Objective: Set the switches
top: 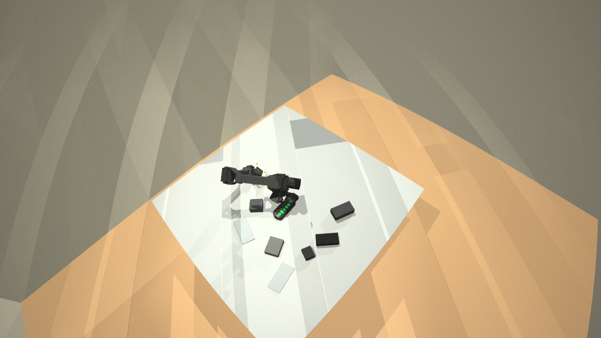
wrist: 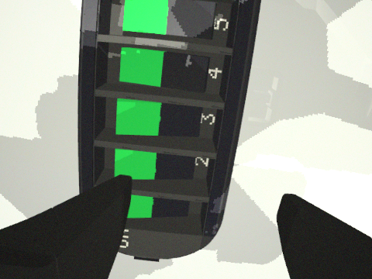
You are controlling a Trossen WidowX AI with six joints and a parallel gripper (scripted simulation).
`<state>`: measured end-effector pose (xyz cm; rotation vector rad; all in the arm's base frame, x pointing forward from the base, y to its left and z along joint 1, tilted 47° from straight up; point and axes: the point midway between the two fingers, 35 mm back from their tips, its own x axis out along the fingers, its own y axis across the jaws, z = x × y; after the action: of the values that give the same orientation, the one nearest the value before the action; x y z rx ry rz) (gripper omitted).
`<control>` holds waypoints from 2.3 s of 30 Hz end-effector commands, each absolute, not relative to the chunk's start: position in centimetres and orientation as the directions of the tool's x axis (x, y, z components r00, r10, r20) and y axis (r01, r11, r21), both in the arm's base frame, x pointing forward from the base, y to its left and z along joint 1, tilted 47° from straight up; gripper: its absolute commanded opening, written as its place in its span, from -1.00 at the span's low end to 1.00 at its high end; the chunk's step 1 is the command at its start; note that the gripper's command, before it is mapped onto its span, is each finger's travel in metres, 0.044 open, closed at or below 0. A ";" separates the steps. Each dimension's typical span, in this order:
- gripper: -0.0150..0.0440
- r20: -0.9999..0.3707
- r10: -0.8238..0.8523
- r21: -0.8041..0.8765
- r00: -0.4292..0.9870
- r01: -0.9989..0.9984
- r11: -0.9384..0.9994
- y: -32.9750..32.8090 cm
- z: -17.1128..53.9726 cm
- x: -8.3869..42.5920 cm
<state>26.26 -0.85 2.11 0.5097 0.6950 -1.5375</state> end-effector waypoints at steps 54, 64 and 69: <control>-0.22 -0.689 -0.719 -0.134 -0.089 0.991 0.005 0.2 6.9 24.3; -0.49 -0.689 -0.719 -0.134 -0.089 0.991 0.005 0.2 6.9 24.3; -0.49 -0.689 -0.719 -0.134 -0.089 0.991 0.005 0.2 6.9 24.3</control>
<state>24.34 0.17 6.98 0.4977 0.7055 -1.5244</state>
